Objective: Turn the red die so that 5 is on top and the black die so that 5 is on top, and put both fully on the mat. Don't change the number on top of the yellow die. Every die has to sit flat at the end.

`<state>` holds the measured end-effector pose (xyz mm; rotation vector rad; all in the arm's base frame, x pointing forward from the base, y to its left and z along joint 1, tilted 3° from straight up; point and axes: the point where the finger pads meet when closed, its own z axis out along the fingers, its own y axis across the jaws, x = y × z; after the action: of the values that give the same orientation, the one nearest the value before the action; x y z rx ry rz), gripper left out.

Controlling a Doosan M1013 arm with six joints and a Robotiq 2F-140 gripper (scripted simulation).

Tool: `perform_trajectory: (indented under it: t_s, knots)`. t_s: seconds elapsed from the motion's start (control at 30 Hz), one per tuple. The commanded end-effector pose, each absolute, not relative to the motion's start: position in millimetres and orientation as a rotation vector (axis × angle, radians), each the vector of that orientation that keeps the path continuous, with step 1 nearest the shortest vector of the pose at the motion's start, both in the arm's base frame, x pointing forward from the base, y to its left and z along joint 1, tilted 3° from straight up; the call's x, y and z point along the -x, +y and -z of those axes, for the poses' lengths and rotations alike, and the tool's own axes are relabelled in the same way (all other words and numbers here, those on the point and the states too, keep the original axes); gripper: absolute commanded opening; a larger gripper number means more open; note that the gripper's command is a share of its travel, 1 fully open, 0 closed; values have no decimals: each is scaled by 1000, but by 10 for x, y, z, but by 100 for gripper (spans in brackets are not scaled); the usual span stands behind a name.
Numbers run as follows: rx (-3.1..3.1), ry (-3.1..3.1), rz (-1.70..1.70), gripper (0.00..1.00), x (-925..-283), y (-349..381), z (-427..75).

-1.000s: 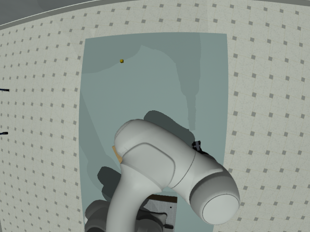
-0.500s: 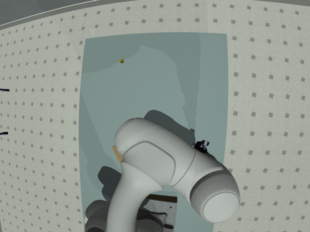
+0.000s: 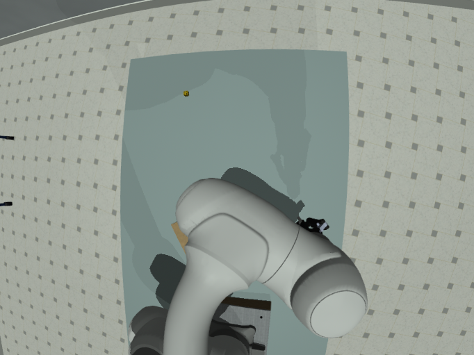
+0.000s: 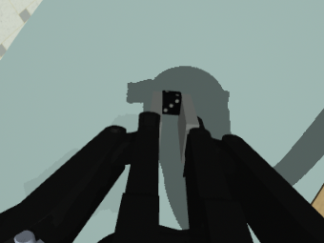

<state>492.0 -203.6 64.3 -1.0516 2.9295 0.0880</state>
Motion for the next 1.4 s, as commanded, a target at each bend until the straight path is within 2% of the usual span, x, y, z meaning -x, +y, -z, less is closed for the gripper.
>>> perform_trajectory:
  t_s: [0.0,0.43,0.8,1.37]
  knots:
    - [834,3015,-78,16,-4929,-2035,-640]
    - [226,3130,-80,16,-4953,-2036,-628]
    - [200,3092,-81,16,-4946,-2038,-622]
    - [153,2615,-111,16,-4832,-2045,-601]
